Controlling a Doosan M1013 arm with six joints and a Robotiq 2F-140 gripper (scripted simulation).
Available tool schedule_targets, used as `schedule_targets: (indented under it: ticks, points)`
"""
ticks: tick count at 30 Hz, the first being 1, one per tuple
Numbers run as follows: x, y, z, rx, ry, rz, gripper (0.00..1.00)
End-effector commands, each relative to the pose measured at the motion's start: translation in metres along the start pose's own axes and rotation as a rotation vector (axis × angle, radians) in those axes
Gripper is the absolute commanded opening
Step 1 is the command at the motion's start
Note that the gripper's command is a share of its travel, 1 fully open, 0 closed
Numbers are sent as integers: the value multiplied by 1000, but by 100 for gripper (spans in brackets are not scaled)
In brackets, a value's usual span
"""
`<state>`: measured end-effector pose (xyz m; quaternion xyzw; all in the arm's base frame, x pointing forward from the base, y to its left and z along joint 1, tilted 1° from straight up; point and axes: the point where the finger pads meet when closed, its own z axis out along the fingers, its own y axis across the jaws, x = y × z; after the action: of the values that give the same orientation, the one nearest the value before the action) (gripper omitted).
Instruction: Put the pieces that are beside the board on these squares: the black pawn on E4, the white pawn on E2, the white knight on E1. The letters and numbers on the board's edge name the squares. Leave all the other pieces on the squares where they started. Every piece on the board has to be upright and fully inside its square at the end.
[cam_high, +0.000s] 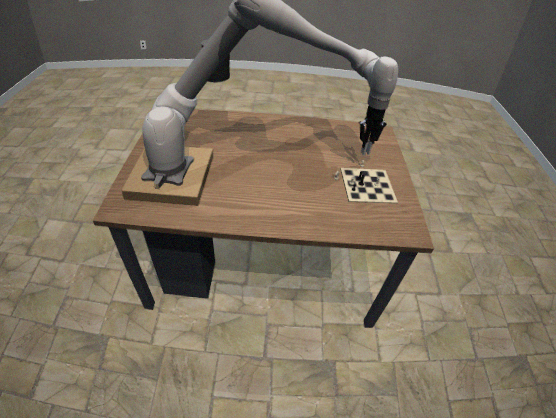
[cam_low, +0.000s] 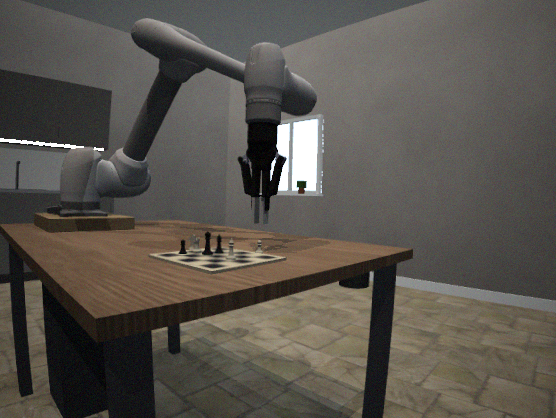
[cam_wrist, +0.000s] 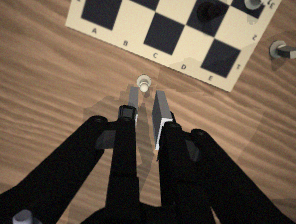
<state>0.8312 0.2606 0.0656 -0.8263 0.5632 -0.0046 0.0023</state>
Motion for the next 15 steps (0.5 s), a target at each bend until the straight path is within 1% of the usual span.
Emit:
schedule_targets:
  ticks: [1, 11, 15]
  points:
    - [0, 0, 4, 0, 0, 0, 20]
    - [0, 0, 20, 0, 0, 0, 20]
    - [0, 0, 22, 0, 0, 0, 20]
